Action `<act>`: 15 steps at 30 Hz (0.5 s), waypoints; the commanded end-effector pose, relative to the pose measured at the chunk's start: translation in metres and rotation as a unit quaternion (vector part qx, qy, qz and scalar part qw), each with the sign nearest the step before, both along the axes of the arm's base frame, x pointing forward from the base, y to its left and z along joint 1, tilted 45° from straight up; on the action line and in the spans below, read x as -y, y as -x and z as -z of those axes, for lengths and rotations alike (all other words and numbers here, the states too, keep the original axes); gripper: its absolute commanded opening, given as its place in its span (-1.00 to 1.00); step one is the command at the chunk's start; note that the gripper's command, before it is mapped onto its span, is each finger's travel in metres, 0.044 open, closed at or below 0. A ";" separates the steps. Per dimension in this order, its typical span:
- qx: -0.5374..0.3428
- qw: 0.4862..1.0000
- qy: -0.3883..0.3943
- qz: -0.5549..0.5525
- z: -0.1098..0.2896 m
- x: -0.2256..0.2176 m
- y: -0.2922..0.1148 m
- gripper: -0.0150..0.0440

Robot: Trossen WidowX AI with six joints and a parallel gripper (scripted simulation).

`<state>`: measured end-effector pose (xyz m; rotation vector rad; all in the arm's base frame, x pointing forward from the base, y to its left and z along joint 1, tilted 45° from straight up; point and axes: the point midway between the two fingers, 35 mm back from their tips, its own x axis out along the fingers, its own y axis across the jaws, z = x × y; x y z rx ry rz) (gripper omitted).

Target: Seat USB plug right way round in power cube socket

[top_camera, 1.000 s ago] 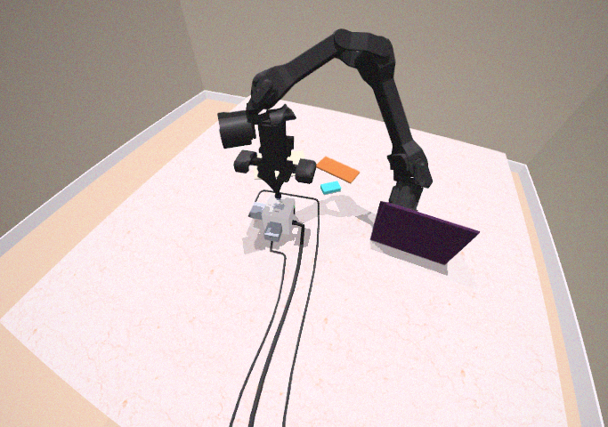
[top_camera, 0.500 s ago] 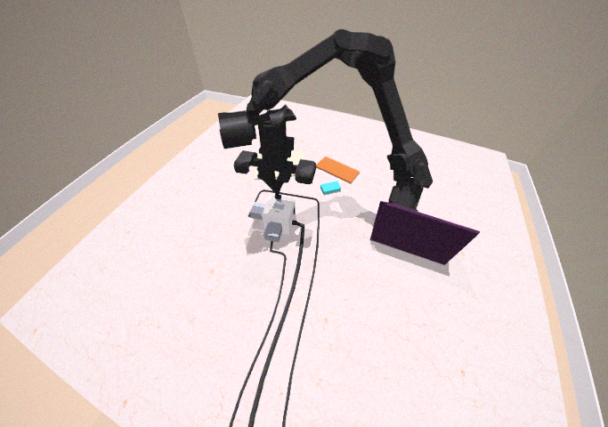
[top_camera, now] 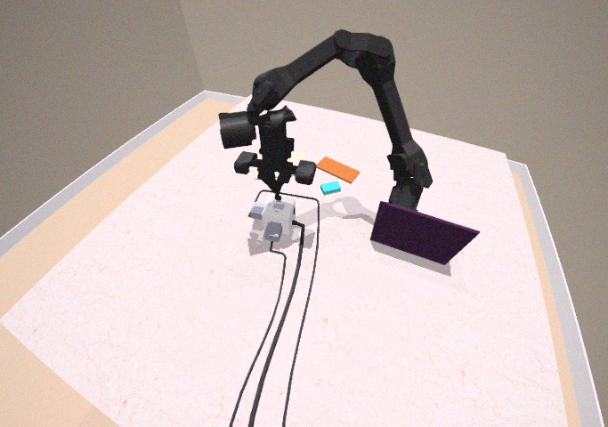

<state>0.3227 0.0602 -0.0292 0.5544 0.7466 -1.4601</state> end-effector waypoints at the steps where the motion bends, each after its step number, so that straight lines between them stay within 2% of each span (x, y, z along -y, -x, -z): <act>1: -0.002 1.000 -0.004 0.001 0.001 0.000 0.001 -0.49; 15: -0.002 1.000 -0.009 0.001 0.003 0.001 0.001 -0.49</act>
